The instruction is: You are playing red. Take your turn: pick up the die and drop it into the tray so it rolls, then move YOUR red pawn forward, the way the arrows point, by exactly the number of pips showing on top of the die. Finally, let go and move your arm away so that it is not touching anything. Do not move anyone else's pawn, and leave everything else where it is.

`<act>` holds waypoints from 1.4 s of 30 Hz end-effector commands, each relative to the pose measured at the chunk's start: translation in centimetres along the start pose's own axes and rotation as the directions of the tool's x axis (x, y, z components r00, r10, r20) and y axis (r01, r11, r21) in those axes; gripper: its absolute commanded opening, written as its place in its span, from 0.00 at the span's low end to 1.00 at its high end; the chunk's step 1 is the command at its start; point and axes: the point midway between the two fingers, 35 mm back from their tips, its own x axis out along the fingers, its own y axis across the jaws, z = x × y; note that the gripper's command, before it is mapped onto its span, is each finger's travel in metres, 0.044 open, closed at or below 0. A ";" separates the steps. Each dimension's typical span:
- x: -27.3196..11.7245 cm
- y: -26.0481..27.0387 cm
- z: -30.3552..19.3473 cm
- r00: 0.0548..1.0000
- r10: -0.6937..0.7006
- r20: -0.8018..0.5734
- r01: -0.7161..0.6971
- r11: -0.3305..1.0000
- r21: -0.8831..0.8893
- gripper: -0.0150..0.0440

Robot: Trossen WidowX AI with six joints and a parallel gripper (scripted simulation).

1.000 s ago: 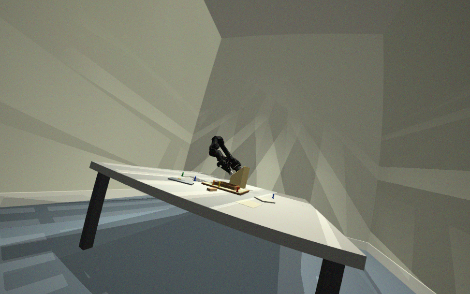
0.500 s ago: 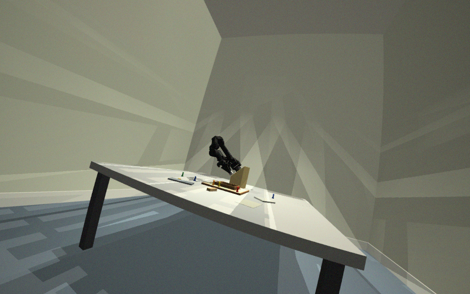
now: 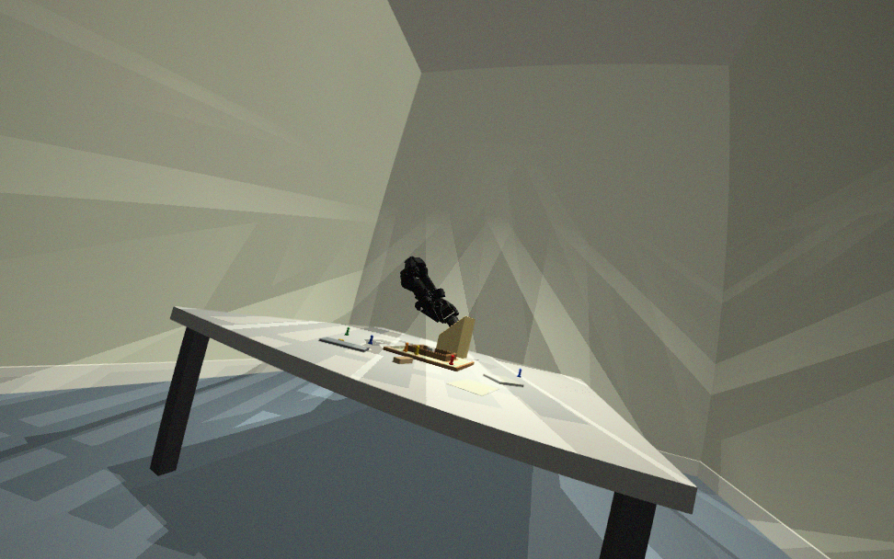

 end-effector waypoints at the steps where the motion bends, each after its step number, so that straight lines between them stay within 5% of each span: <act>1: -0.9 0.0 0.7 1.000 -0.006 0.003 0.006 1.000 0.005 0.97; 5: 1.4 0.5 0.0 0.966 0.077 -0.249 -0.067 0.997 0.048 1.00; 11: 3.4 0.0 -0.6 0.675 0.007 -0.738 0.001 1.000 0.011 1.00; 18: 3.5 0.4 -0.4 0.717 0.032 -0.696 -0.026 0.999 0.019 1.00; 27: 7.5 -6.7 2.5 0.692 0.014 -0.722 0.343 0.874 0.345 0.60; 35: 13.0 -11.5 4.6 0.669 -0.005 -0.744 0.622 0.551 0.556 0.59; 42: 13.4 -11.3 4.7 0.666 -0.006 -0.746 0.638 0.523 0.565 0.59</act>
